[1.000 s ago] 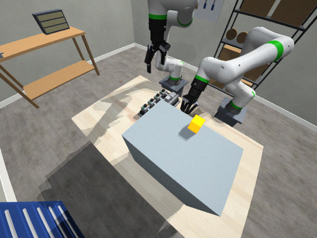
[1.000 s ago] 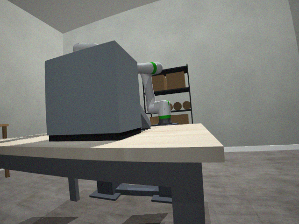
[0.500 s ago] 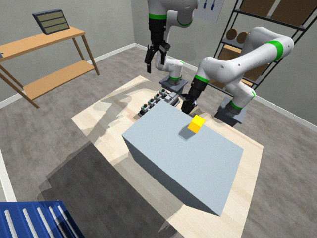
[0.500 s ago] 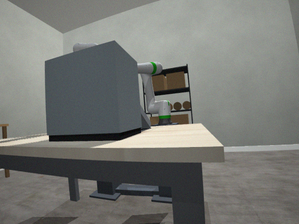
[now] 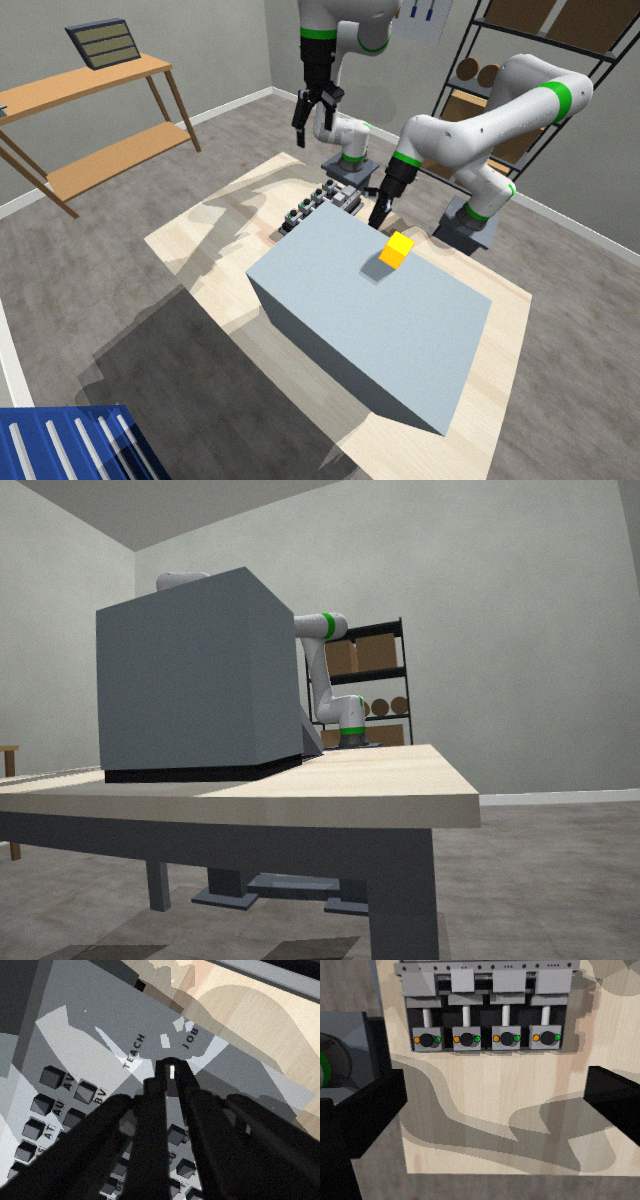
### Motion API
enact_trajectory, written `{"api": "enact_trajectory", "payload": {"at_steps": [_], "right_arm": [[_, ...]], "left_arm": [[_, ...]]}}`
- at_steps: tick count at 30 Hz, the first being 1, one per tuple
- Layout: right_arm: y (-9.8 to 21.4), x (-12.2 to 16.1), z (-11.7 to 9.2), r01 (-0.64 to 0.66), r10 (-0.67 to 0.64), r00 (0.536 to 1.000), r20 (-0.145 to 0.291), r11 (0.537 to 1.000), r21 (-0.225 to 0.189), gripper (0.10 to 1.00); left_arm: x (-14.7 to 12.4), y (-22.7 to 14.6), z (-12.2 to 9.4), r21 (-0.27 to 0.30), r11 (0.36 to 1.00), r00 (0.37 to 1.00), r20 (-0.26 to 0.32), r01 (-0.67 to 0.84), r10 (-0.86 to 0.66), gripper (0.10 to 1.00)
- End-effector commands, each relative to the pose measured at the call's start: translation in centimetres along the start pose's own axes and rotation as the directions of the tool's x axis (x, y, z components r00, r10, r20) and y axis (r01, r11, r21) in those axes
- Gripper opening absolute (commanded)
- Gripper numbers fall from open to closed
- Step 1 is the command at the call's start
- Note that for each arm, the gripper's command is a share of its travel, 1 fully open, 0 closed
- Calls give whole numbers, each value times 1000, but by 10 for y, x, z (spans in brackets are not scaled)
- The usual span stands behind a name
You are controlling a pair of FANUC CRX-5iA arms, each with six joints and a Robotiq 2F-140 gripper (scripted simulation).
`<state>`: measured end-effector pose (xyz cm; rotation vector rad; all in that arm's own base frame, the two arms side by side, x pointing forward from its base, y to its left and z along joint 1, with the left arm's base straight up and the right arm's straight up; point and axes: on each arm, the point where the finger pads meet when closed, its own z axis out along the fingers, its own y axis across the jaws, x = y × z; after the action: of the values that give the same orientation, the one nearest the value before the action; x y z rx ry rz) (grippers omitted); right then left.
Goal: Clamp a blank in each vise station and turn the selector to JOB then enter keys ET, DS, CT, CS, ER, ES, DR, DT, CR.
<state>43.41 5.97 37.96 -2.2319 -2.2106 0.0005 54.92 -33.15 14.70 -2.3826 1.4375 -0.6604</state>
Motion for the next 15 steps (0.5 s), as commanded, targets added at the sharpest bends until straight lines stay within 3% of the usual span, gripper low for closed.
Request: {"api": "enact_trajectory", "payload": {"at_steps": [1, 15], "right_arm": [[0, 0, -1, 0, 0, 1000, 0, 1000, -2, 1000], [0, 0, -1, 0, 0, 1000, 0, 1000, -2, 1000]], "left_arm": [[1, -1, -1, -10, 992, 992, -8, -126, 126, 99], [1, -1, -1, -7, 917, 917, -10, -400, 400, 99]]}}
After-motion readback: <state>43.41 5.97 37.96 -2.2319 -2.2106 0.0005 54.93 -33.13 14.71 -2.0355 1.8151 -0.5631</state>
